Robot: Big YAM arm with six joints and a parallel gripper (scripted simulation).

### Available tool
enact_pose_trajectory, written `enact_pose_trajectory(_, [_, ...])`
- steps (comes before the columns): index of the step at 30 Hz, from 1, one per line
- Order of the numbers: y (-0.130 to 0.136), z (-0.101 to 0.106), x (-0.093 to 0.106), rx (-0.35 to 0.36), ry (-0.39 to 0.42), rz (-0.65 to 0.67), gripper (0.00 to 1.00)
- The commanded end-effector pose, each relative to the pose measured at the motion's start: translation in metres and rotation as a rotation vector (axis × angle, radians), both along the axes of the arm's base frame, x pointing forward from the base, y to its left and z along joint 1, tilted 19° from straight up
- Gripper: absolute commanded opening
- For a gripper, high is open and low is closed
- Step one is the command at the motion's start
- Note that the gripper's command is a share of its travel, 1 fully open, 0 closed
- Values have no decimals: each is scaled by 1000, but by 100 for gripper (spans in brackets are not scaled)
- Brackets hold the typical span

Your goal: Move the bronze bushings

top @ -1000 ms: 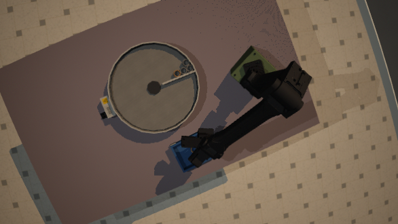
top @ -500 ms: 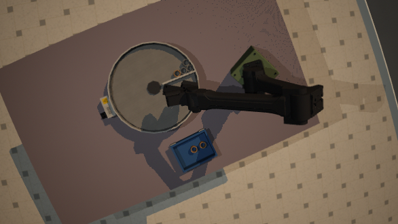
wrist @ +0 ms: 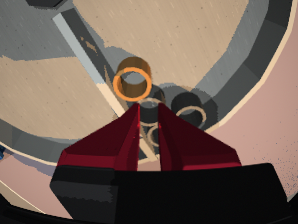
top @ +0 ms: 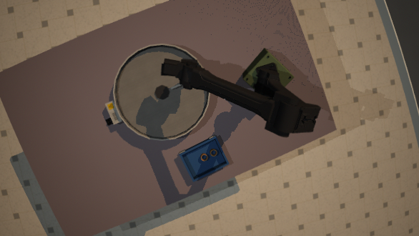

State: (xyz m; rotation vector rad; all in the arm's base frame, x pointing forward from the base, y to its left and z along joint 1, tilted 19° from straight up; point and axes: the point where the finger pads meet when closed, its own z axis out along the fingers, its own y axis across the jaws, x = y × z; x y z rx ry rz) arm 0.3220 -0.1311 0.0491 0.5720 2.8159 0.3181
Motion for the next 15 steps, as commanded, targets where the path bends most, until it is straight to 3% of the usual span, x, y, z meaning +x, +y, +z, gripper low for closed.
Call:
enact_pose_trajectory(1, [-2, 18, 19, -31, -46, 84, 13])
enact_pose_trajectory(15, [-10, 20, 18, -39, -56, 63, 13])
